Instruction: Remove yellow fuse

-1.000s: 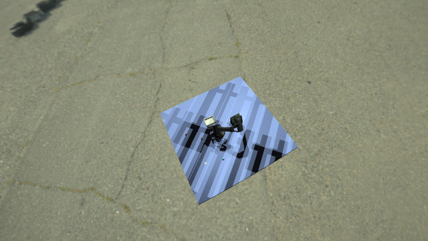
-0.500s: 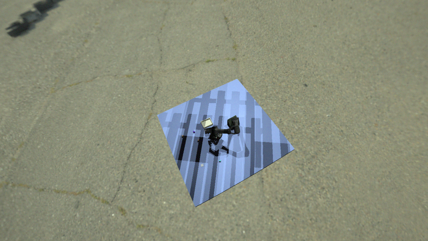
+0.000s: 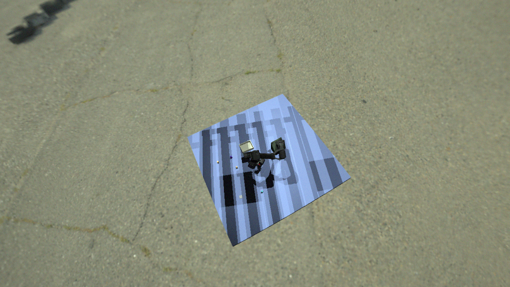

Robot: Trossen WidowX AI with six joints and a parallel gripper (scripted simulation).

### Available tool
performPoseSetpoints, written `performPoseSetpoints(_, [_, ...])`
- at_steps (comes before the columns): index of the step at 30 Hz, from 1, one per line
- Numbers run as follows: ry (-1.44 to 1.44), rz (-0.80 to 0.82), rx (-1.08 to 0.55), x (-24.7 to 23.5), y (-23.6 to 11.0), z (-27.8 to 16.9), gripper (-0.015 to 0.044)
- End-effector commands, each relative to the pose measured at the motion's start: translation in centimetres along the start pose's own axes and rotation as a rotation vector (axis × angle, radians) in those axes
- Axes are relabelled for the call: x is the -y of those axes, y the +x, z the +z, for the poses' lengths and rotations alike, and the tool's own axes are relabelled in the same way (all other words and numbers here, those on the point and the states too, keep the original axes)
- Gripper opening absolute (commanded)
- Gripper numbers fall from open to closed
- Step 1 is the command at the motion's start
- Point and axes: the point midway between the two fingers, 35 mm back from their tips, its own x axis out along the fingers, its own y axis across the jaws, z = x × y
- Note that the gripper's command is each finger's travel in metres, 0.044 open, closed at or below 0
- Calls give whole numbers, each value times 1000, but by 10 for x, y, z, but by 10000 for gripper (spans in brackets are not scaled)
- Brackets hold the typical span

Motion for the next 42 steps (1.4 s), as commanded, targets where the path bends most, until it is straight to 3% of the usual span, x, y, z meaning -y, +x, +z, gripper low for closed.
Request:
performPoseSetpoints(1, [-4,-2,-2,0,-2,0,0])
performPoseSetpoints(42, [-1,-1,-2,1,-22,0,0])
